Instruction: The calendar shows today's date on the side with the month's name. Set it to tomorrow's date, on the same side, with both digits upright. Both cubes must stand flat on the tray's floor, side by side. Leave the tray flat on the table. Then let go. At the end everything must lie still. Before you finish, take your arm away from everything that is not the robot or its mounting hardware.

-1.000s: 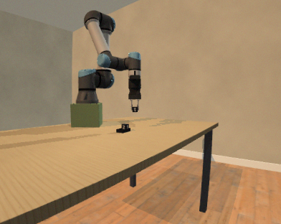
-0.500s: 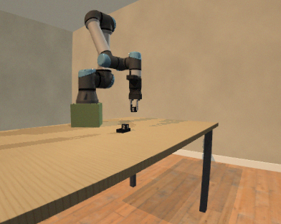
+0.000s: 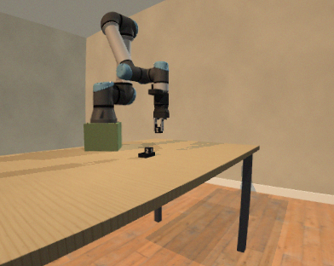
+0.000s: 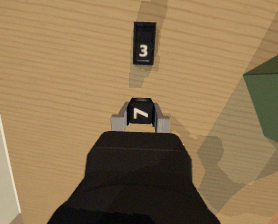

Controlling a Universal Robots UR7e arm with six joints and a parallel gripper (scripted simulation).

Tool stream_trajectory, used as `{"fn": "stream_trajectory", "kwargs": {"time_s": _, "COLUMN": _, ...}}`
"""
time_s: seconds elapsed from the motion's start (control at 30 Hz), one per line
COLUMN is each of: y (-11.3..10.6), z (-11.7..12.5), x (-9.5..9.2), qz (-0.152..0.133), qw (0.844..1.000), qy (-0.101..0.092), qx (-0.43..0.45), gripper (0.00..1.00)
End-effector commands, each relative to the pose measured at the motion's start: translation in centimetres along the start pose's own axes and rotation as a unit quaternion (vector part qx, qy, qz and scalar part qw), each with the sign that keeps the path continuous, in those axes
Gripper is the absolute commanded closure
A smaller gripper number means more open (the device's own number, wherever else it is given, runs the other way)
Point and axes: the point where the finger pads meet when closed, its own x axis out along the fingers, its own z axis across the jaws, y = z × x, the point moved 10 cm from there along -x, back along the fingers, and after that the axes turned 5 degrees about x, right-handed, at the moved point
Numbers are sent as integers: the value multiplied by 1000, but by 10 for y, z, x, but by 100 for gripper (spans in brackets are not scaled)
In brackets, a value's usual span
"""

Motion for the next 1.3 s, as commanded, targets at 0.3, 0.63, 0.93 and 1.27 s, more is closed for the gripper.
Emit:
{"fn": "stream_trajectory", "kwargs": {"time_s": 0.3, "y": 0, "z": 0, "x": 0, "qz": 1, "qw": 1000, "qy": 0, "qx": 8, "gripper": 43}}
{"fn": "stream_trajectory", "kwargs": {"time_s": 0.63, "y": 0, "z": 0, "x": 3, "qz": 1, "qw": 1000, "qy": 0, "qx": 9, "gripper": 43}}
{"fn": "stream_trajectory", "kwargs": {"time_s": 0.93, "y": 0, "z": 0, "x": 15, "qz": 1, "qw": 1000, "qy": 0, "qx": 9, "gripper": 43}}
{"fn": "stream_trajectory", "kwargs": {"time_s": 1.27, "y": 0, "z": -1, "x": 47, "qz": 1, "qw": 1000, "qy": 0, "qx": 9, "gripper": 43}}
